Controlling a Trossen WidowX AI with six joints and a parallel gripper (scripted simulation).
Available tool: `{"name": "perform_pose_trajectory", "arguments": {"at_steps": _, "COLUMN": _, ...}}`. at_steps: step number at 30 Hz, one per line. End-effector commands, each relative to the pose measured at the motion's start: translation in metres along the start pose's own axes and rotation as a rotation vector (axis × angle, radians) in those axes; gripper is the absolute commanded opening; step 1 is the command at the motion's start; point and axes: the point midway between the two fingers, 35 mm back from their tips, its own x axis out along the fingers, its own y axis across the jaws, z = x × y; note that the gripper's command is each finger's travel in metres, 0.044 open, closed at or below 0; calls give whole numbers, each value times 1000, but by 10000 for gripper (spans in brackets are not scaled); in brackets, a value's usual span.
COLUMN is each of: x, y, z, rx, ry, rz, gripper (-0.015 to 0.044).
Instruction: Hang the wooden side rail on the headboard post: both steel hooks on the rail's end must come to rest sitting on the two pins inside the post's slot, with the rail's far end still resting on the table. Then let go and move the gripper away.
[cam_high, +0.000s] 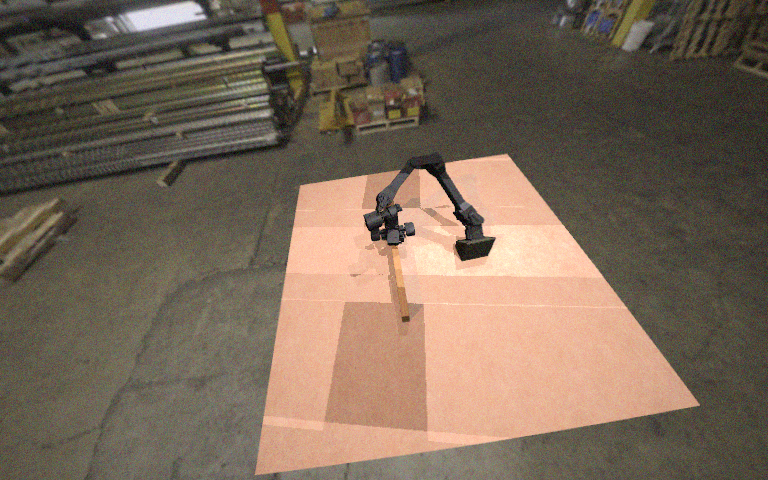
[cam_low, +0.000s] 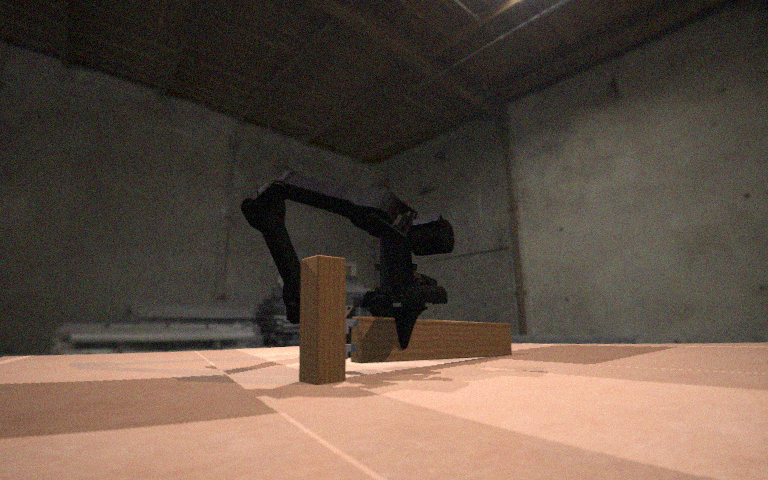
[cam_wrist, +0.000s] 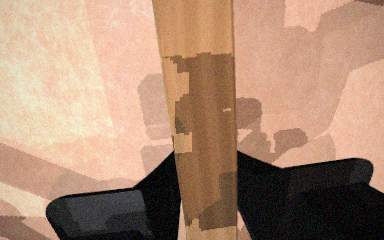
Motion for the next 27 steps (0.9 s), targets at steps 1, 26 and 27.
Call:
{"name": "perform_pose_trajectory", "arguments": {"at_steps": 1, "x": -2, "y": -1, "z": -1, "rx": -3, "ry": -1, "rz": -6, "gripper": 0}}
{"name": "perform_pose_trajectory", "arguments": {"at_steps": 26, "x": -1, "y": -1, "z": -4, "rx": -3, "ry": -1, "rz": -6, "gripper": 0}}
{"name": "perform_pose_trajectory", "arguments": {"at_steps": 27, "x": -1, "y": -1, "z": -4, "rx": -3, "ry": -1, "rz": -6, "gripper": 0}}
